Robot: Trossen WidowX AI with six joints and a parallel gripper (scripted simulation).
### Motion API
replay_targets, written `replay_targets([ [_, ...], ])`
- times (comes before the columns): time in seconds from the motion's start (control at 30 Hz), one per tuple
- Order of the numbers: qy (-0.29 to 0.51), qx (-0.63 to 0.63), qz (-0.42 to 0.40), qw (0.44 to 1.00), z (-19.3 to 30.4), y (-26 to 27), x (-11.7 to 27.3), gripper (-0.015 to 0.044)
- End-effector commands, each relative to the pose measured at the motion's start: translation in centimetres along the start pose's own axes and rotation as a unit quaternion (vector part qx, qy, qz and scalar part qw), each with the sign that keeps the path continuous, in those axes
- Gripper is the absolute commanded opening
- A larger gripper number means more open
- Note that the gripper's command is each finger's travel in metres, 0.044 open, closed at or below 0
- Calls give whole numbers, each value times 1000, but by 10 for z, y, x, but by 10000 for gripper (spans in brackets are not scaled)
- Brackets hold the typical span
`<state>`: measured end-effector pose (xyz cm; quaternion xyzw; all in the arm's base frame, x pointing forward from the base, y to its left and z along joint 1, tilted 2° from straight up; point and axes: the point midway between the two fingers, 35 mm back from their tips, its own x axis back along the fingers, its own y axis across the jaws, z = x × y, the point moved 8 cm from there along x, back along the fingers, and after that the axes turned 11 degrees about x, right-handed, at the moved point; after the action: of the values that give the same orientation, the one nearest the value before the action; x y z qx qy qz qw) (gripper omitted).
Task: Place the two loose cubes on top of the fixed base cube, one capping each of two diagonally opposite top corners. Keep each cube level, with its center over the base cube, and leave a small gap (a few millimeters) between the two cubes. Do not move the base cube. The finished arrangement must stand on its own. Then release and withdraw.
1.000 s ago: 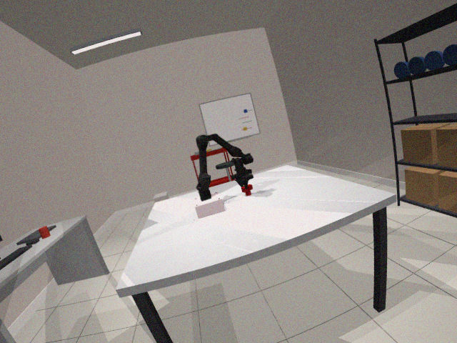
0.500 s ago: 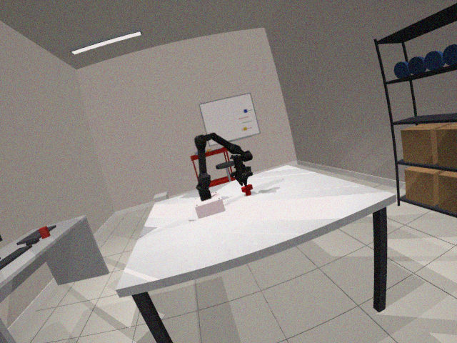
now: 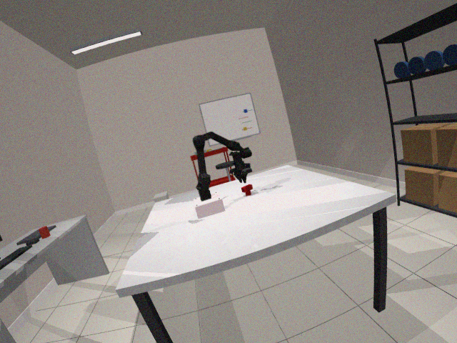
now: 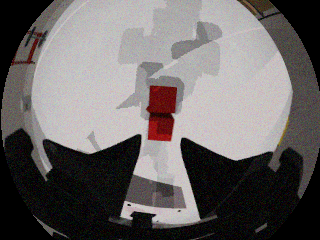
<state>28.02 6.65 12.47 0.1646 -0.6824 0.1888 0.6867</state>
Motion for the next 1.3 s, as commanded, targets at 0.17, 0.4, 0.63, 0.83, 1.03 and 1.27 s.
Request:
replay_targets([
  [0.17, -2, -2, 0, 1000, -1, 0, 16, 205],
  [0.4, -2, -2, 0, 1000, -1, 0, 21, 205],
  [0.63, -1, 0, 0, 1000, 0, 0, 28, 389],
  [0.83, -1, 0, 0, 1000, 0, 0, 32, 400],
  [1.03, -2, 0, -3, 1000, -26, 57, 32, 400],
  [1.27, -2, 0, -6, 1000, -39, 122, 34, 400],
])
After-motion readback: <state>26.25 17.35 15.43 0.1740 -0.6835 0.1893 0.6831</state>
